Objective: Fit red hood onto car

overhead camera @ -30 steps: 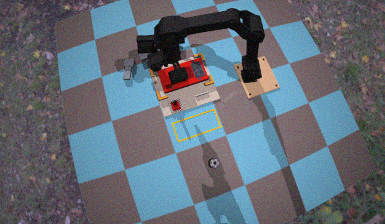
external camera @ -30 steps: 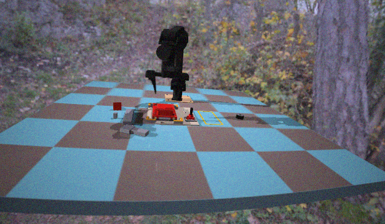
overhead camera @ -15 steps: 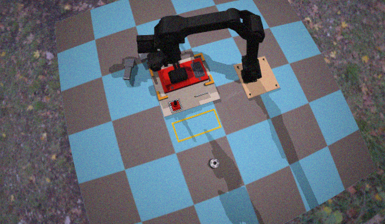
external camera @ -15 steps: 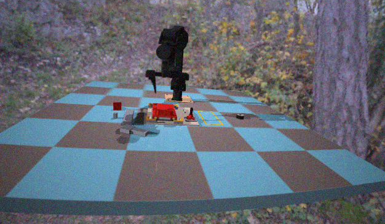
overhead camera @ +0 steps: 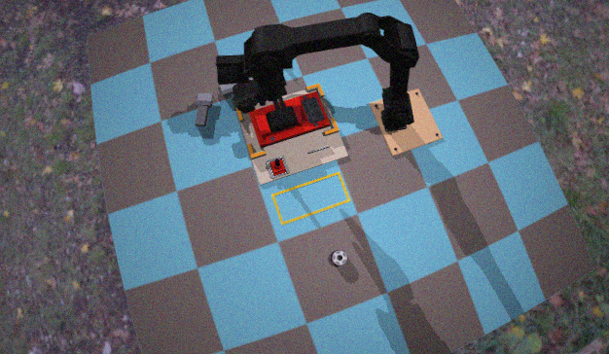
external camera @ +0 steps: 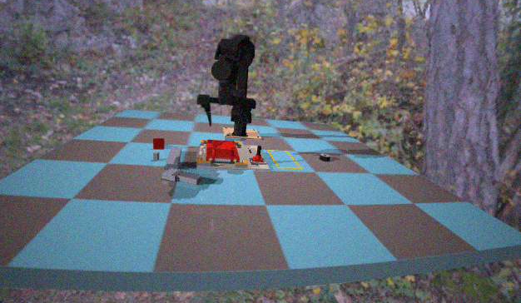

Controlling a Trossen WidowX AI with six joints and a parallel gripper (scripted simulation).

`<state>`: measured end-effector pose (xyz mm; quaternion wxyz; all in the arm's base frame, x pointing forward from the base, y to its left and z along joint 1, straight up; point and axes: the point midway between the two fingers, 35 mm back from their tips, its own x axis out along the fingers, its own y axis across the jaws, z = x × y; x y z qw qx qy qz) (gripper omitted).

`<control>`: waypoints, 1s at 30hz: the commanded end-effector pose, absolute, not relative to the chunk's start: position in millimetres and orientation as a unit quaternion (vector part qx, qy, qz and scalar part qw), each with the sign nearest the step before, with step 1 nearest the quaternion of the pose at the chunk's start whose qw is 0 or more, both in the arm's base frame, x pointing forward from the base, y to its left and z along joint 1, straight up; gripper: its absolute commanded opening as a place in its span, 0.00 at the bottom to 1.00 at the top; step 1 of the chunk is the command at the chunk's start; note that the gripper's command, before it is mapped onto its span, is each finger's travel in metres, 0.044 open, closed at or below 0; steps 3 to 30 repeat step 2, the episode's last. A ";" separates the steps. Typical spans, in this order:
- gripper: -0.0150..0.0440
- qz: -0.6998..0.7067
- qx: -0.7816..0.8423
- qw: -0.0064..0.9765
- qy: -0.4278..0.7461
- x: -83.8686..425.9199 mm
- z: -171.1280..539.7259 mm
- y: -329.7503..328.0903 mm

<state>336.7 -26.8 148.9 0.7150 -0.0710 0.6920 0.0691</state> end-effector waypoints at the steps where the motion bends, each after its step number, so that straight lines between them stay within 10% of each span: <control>1: 1.00 0.067 -0.071 0.715 0.693 336.5 149.2 -27.2; 30: 1.00 0.067 -0.071 0.715 0.693 336.5 149.2 -27.2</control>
